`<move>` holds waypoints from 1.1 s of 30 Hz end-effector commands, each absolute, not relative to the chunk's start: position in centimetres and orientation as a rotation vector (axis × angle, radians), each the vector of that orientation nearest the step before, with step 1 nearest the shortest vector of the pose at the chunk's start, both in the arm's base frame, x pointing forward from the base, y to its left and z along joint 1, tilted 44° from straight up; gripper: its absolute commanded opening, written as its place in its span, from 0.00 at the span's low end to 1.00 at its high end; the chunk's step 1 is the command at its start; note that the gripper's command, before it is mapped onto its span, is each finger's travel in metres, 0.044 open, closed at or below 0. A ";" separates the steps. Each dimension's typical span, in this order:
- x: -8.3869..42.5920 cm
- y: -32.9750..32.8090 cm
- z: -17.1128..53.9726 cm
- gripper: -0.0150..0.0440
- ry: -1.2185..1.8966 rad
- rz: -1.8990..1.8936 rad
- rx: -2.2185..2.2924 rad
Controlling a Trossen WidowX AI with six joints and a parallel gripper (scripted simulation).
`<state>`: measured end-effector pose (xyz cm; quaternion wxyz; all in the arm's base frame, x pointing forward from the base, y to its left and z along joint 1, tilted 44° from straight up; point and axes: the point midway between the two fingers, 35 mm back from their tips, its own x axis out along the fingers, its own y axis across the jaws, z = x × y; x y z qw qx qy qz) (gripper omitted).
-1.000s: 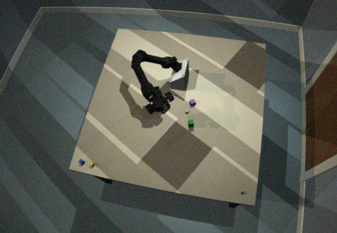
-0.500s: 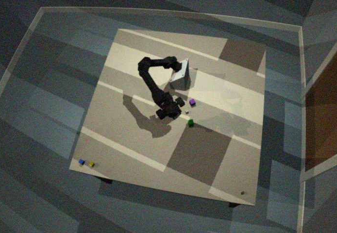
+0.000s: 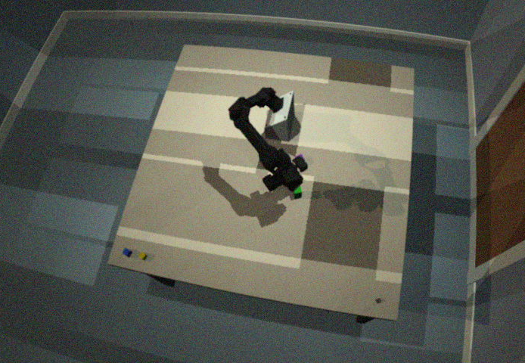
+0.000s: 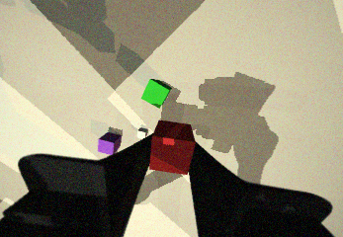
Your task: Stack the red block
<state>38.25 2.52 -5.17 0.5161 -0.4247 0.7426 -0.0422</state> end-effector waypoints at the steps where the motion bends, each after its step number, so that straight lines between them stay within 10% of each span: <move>1: 38.4 3.8 -6.8 0.25 1.786 -0.108 -1.016; 33: 37.9 1.6 -12.8 0.25 1.790 -0.119 -1.019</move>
